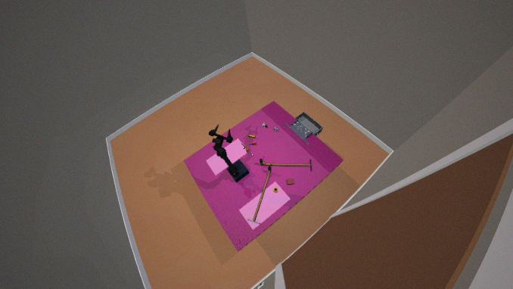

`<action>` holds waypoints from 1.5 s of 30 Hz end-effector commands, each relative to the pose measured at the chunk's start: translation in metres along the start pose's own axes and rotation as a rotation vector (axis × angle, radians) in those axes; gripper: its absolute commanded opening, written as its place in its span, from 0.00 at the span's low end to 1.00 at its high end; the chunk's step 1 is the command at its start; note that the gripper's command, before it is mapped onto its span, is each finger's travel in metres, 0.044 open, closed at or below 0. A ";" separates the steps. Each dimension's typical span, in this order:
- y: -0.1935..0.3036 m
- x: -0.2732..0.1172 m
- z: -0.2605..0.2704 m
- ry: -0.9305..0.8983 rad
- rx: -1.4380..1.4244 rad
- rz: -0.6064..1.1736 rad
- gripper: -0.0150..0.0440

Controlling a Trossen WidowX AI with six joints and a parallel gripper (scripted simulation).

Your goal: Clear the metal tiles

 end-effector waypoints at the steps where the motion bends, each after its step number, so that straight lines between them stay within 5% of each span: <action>1: 0.002 -0.003 0.005 -0.008 -0.042 -0.016 1.00; 45: 0.058 -0.020 0.037 -0.036 -0.512 -0.003 1.00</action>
Point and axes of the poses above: the point midway between the two fingers, 35 mm back from their tips, its own x axis out along the fingers, its own z axis across the jaws, y = z × x, the point moved 10 cm from there along -x, back along the fingers, and after that the axes turned 11 degrees about -x, right-handed, at the moved point
